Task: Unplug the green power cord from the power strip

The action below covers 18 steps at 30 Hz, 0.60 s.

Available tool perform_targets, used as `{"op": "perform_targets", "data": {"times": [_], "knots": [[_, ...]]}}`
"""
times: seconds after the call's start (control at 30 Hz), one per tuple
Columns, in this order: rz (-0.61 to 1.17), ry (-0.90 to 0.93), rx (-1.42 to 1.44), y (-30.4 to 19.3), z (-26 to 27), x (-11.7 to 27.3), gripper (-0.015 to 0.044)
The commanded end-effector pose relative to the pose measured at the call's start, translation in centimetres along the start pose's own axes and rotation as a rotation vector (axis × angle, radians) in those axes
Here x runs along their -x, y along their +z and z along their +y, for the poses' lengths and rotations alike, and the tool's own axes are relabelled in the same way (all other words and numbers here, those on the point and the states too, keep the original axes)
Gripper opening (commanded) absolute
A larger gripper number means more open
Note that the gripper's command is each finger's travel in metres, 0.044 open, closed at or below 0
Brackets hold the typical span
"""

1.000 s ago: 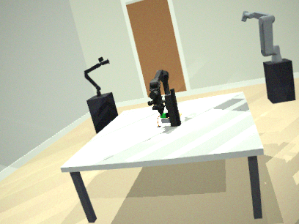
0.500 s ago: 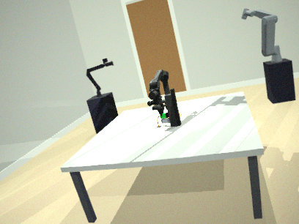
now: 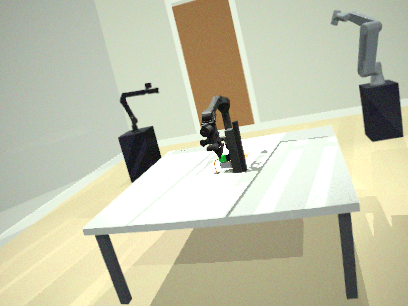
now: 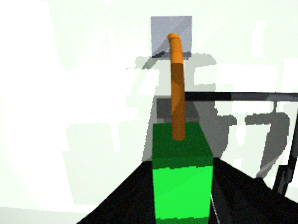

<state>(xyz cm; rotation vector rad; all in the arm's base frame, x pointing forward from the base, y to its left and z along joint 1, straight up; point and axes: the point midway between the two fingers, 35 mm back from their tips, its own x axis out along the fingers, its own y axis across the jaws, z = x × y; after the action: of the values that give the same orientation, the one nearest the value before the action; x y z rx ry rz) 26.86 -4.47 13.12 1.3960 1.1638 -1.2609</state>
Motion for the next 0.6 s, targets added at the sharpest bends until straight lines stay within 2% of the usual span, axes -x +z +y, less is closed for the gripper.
{"op": "perform_targets", "data": {"times": [0.0,0.27,0.57], "knots": [[-0.085,0.002,-0.039,3.4,-0.1,0.5,0.0000],[-0.085,0.001,-0.039,4.7,-0.3,0.7,0.0000],[-0.083,0.000,-0.040,3.6,-0.4,0.4,0.0236]]}}
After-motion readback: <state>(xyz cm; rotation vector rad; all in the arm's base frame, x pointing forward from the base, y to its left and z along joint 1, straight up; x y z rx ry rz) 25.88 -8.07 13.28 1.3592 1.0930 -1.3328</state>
